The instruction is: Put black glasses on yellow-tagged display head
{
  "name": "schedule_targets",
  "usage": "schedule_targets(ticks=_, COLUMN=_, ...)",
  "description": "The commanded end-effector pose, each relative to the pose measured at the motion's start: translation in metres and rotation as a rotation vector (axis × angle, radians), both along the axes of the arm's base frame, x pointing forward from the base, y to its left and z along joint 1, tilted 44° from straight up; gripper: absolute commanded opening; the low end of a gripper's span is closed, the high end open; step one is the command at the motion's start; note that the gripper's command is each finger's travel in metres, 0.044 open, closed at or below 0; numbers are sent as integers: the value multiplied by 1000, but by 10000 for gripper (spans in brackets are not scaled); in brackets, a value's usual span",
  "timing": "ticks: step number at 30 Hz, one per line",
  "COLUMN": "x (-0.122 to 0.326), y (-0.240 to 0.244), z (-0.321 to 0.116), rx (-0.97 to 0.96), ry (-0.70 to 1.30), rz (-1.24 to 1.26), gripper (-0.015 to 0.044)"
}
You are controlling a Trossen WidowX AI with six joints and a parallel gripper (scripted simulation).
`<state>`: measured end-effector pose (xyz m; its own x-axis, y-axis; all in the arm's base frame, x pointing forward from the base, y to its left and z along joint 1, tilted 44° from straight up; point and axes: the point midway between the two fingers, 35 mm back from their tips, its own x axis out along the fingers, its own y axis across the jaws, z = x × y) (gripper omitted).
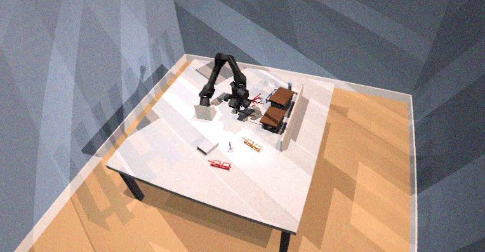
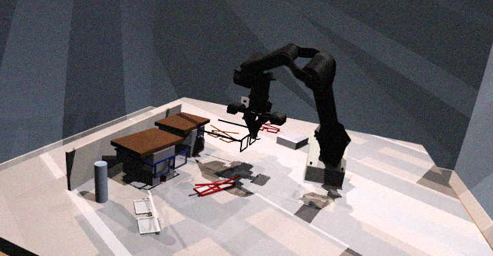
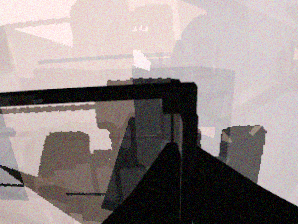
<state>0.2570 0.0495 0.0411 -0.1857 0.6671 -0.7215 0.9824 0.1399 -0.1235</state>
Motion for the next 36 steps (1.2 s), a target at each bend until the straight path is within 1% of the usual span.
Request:
schedule_targets(ticks=1, x=-2, y=3, z=-4, rx=-3, ry=5, rz=1, gripper=0)
schedule_targets(ticks=36, x=-5, y=19, z=-24, rx=18, ry=8, rz=-2, gripper=0)
